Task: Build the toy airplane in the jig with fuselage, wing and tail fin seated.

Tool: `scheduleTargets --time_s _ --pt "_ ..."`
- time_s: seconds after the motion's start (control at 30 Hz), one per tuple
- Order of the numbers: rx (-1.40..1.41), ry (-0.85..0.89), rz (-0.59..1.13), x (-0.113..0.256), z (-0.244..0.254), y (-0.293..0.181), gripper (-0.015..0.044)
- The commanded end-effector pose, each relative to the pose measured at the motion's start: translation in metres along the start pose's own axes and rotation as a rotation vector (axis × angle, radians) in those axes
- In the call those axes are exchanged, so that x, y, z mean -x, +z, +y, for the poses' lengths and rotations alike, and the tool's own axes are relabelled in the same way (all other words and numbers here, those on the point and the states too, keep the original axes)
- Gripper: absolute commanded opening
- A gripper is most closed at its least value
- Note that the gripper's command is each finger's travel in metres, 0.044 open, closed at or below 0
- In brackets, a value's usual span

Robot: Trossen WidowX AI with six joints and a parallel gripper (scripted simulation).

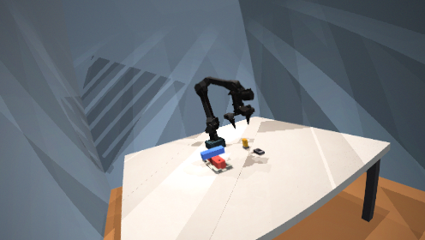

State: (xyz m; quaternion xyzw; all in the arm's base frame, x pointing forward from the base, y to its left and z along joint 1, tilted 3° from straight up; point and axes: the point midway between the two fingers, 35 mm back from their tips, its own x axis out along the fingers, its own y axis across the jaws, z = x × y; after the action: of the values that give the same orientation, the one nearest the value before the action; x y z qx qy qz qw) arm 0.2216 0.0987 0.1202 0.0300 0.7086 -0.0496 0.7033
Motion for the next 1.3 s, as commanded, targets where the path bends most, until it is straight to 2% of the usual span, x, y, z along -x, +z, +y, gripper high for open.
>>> scheduleTargets --time_s 0.0,0.1,0.27,1.27 --pt "-0.017 -0.002 0.006 -0.001 0.012 -0.013 0.0440" --pt "-0.017 -0.002 0.006 -0.004 0.012 -0.013 0.0440" --pt "-0.017 -0.003 0.006 -0.055 0.012 -0.013 0.0440" --pt "-0.017 -0.003 0.007 -0.099 0.012 -0.013 0.0440"
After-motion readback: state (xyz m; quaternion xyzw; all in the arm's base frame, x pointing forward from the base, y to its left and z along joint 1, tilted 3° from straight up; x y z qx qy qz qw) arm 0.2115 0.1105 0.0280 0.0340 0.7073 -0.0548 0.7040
